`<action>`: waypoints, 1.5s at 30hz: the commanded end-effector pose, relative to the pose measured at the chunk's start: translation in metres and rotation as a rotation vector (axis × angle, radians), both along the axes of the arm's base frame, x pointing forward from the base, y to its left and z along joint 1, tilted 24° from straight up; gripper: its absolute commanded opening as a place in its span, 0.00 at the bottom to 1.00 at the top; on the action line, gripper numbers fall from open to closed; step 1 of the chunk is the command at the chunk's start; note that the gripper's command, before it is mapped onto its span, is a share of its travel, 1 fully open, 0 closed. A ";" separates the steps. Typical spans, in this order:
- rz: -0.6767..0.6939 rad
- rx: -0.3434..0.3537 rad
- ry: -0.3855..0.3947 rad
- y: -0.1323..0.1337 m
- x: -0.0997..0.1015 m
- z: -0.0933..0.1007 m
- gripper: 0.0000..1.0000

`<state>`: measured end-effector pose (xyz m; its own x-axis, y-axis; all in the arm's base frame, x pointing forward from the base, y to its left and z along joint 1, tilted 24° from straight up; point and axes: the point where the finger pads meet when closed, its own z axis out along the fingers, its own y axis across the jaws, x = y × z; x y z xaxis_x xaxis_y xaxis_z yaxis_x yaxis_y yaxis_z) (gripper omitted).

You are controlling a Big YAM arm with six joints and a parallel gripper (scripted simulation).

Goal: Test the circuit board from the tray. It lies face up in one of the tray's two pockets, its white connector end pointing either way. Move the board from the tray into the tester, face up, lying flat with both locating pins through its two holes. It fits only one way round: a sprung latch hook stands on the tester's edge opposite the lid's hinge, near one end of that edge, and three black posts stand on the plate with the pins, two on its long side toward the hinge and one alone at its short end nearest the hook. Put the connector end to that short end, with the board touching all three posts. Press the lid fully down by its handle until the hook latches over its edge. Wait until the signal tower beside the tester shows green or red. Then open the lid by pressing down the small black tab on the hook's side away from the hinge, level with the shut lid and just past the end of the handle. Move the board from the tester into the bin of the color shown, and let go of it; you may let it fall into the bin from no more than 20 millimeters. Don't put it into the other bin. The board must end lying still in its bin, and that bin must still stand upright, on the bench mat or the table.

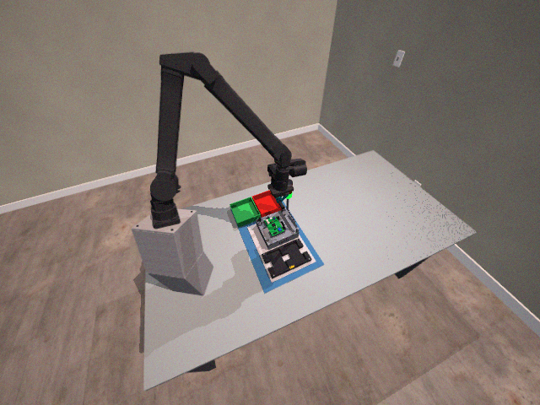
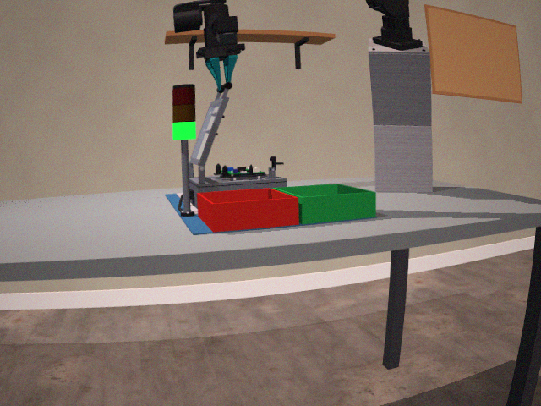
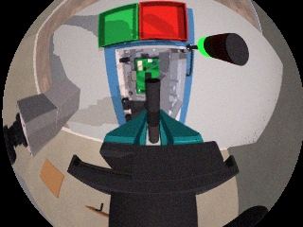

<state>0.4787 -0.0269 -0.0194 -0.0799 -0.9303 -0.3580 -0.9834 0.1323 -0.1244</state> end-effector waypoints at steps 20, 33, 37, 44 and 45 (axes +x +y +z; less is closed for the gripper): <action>-0.023 -0.020 -0.136 -0.013 0.065 0.024 0.00; -0.019 -0.019 -0.137 -0.011 0.069 0.026 0.00; -0.016 -0.018 -0.138 -0.010 0.074 0.028 0.00; -0.010 -0.016 -0.139 -0.008 0.084 0.031 0.00; -0.010 -0.016 -0.139 -0.008 0.086 0.031 0.00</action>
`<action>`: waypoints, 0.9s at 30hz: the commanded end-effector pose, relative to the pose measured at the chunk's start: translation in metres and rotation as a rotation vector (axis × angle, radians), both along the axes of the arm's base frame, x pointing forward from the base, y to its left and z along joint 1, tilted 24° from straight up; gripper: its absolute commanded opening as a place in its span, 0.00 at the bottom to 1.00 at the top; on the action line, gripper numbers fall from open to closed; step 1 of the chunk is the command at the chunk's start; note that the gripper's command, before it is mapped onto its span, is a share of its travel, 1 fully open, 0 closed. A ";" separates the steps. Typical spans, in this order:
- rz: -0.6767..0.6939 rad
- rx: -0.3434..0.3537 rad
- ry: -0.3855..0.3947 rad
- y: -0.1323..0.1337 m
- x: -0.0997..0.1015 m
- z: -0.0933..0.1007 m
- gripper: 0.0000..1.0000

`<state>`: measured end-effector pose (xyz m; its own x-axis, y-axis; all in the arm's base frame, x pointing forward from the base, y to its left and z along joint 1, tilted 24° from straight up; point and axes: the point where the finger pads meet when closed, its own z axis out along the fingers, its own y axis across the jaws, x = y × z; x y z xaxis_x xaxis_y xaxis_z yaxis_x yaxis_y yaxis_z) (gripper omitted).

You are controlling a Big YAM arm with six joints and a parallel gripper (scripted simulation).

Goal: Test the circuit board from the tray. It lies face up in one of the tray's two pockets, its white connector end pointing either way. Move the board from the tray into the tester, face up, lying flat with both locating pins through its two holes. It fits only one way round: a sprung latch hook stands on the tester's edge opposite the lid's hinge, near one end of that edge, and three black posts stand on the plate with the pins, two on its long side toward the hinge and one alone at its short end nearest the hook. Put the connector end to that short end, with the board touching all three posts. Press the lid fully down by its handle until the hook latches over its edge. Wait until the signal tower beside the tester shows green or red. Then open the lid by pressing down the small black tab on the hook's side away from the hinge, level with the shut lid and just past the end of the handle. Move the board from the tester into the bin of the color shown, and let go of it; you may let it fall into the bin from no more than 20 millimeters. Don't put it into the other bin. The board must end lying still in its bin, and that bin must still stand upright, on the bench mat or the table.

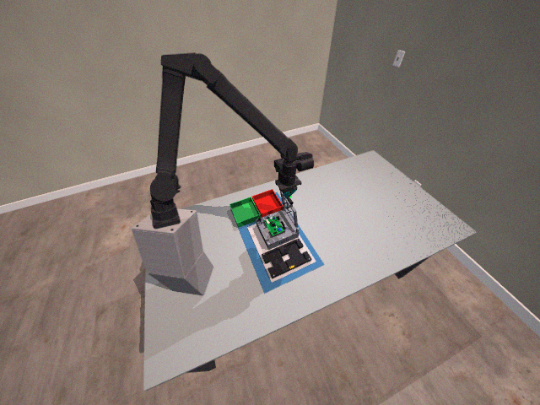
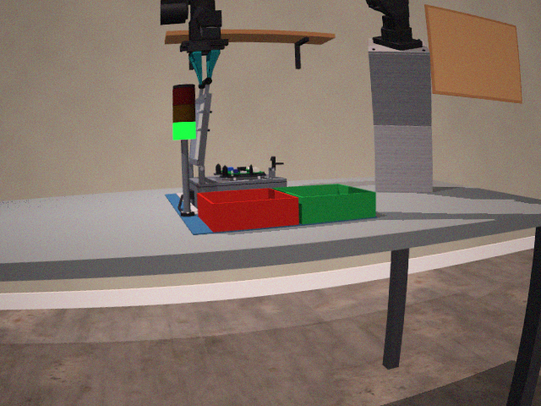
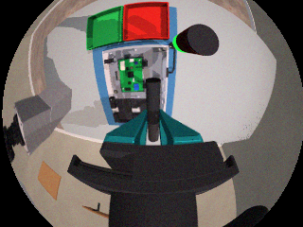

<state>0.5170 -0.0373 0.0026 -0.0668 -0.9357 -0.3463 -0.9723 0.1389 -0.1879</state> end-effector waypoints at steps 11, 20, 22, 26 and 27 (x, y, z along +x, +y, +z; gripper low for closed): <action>0.001 0.000 -0.078 0.000 0.064 0.013 0.00; 0.003 -0.001 -0.079 -0.001 0.071 0.014 0.00; 0.002 -0.002 -0.079 -0.001 0.073 0.014 0.00; 0.003 -0.002 -0.079 -0.001 0.075 0.014 0.00; 0.003 -0.002 -0.079 -0.001 0.076 0.014 0.00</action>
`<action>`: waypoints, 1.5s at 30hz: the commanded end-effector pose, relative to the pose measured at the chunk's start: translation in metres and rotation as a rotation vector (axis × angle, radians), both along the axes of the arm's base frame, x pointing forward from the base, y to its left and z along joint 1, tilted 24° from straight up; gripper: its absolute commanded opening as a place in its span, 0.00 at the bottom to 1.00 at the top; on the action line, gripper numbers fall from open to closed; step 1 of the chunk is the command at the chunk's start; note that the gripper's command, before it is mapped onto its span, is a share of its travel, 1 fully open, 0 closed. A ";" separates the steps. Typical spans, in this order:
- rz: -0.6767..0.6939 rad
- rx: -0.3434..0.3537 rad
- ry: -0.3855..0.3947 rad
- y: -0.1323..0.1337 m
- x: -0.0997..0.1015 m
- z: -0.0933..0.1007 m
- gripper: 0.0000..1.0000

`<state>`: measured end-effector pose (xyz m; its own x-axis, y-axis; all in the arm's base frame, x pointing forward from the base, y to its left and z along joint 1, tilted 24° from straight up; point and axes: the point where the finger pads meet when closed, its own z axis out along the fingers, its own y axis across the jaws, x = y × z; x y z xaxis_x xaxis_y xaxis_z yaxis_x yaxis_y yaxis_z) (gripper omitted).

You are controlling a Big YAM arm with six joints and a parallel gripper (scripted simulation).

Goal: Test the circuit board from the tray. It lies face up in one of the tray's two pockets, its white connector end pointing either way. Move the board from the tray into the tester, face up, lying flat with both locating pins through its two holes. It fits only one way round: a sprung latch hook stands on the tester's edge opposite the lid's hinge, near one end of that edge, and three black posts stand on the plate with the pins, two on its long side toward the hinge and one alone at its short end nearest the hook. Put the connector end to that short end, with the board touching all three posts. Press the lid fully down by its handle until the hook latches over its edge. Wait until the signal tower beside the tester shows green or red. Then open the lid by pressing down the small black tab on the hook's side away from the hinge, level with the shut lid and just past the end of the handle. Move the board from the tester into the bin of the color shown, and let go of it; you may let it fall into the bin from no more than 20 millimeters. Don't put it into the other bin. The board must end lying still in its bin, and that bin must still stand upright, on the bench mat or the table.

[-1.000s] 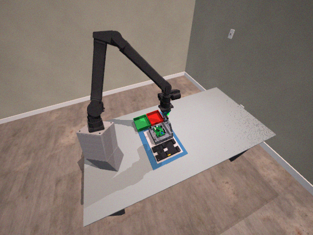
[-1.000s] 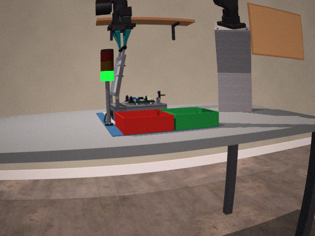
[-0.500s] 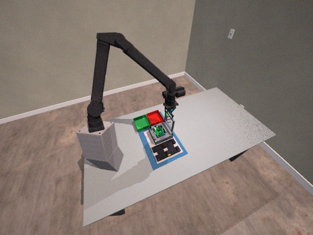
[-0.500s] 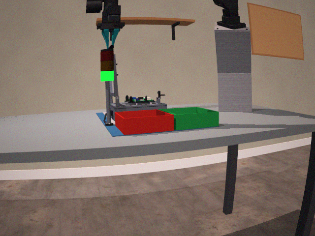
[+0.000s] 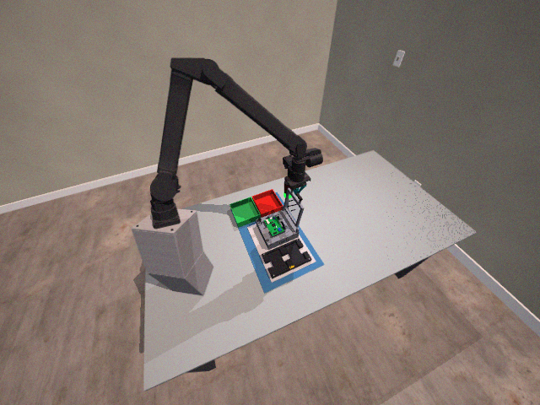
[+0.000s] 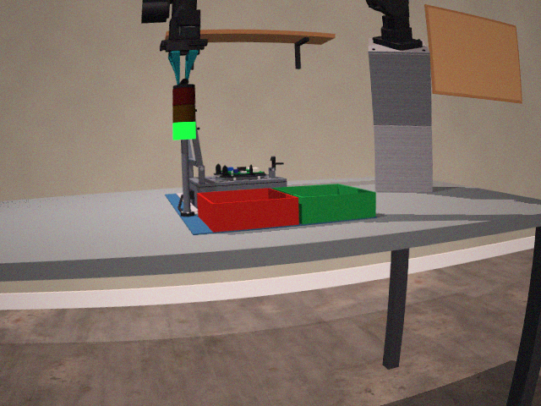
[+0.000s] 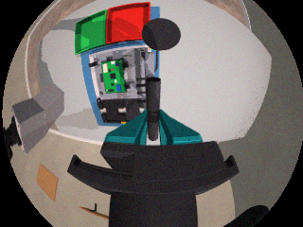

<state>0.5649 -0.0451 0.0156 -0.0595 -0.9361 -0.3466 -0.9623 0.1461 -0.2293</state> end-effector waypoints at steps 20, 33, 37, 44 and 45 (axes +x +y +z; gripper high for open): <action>0.011 0.000 -0.037 0.006 0.031 0.002 0.00; 0.011 0.000 -0.037 0.006 0.031 0.002 0.00; 0.011 0.000 -0.037 0.006 0.031 0.002 0.00; 0.012 0.000 -0.033 0.006 0.029 0.000 0.48; 0.012 0.007 0.007 0.009 0.012 -0.014 0.48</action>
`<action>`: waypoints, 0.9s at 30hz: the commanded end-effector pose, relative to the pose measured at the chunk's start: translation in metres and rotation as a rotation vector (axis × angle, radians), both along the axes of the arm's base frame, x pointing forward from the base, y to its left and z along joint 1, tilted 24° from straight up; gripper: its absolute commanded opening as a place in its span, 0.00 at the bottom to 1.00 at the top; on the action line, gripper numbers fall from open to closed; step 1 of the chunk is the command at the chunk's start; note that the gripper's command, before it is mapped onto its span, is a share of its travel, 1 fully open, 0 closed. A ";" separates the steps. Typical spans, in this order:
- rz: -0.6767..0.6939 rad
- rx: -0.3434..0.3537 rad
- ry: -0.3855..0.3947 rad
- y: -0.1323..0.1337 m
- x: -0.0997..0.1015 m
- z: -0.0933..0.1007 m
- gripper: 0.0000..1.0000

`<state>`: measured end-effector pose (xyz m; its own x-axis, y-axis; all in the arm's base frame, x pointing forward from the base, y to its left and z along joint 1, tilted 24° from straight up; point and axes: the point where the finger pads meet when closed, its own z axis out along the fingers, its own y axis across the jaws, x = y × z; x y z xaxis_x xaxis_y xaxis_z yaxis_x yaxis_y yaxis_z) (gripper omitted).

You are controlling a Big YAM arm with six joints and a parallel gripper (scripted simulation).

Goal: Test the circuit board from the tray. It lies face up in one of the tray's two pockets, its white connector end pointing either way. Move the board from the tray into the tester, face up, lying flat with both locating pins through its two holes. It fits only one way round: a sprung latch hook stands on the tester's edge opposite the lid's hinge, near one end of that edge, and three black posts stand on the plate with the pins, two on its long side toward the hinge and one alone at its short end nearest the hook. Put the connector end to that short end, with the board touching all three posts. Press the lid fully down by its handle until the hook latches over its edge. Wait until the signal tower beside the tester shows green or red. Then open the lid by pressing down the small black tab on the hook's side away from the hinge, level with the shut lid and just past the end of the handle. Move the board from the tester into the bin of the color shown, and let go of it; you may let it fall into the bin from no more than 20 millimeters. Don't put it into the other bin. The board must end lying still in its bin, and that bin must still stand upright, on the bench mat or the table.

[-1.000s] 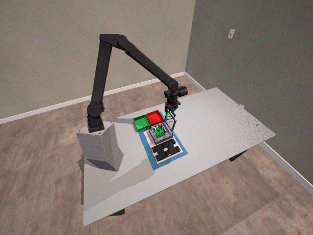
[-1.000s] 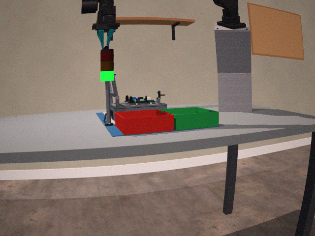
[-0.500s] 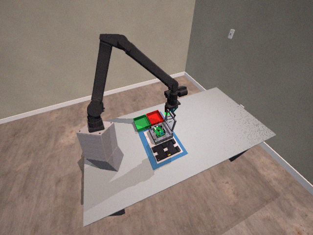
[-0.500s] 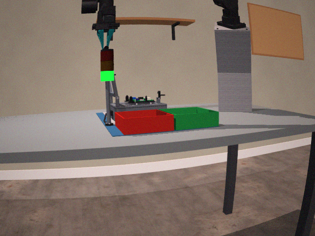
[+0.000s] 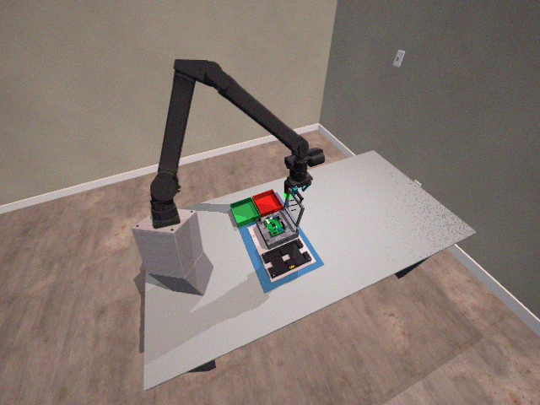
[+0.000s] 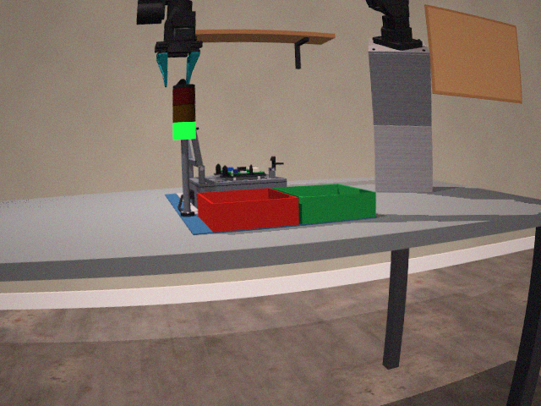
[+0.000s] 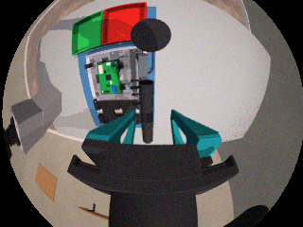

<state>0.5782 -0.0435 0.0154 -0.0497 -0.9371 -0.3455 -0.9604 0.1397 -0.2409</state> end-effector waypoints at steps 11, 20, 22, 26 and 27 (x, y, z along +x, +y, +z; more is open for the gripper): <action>-0.011 0.006 0.003 -0.004 0.007 -0.005 0.48; -0.011 0.006 0.003 -0.004 0.007 -0.005 0.48; -0.011 0.006 0.003 -0.004 0.007 -0.005 0.48; -0.011 0.006 0.003 -0.004 0.007 -0.005 0.48; -0.011 0.006 0.003 -0.004 0.007 -0.005 0.48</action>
